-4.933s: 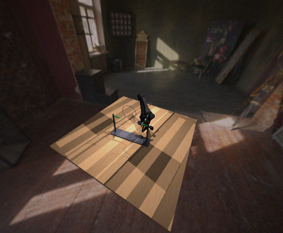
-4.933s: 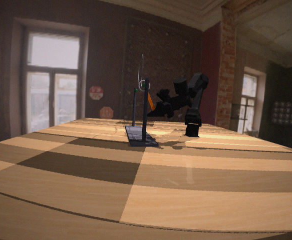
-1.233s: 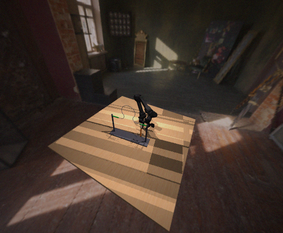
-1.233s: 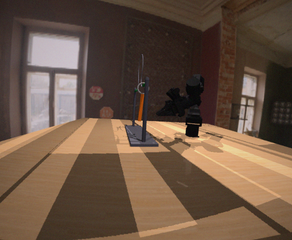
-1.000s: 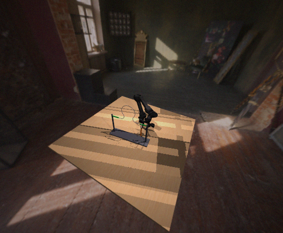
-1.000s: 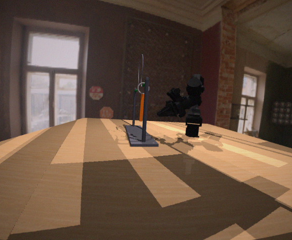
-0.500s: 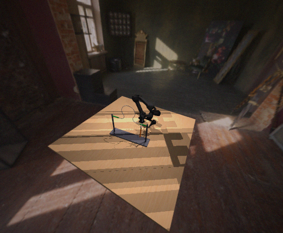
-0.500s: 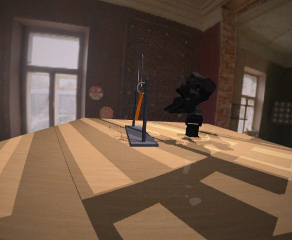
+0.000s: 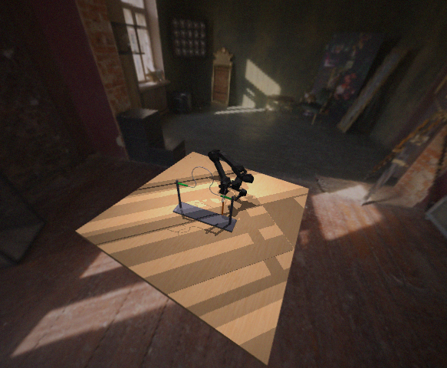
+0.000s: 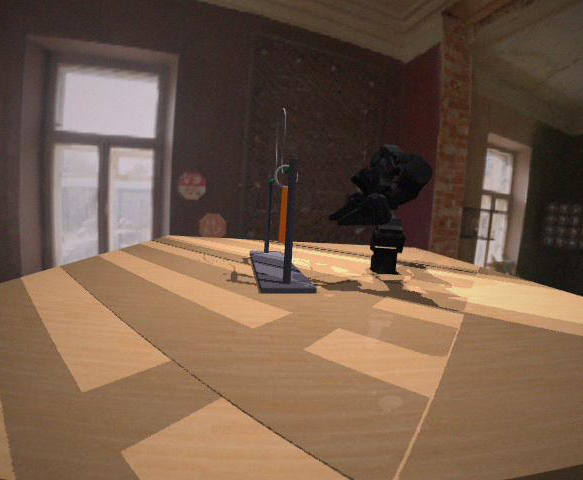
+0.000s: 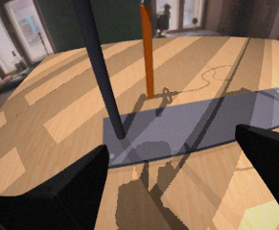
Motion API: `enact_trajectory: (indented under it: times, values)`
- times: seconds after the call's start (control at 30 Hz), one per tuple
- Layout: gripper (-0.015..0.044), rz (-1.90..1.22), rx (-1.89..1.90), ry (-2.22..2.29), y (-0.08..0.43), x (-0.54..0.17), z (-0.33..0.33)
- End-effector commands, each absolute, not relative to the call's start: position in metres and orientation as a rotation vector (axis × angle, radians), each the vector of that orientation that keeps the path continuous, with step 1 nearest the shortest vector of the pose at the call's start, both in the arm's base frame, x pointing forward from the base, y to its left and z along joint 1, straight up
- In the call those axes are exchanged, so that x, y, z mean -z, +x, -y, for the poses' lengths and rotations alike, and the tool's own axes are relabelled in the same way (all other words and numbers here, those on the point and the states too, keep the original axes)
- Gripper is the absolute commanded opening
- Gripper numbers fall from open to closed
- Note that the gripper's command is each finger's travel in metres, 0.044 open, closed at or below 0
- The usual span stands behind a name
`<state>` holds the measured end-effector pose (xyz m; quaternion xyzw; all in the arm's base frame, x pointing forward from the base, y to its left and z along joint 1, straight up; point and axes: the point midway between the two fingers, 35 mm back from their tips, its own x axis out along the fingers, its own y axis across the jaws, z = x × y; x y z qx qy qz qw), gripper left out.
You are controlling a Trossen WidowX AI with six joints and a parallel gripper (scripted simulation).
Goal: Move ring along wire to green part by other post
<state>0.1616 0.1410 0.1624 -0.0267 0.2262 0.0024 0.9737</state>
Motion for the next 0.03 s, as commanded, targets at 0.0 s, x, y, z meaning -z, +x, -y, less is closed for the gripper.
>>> enact_trajectory:
  times: [0.0]
  values:
    - [0.044, -0.452, -0.003, -0.048, 0.1618, -0.1641, -0.1415]
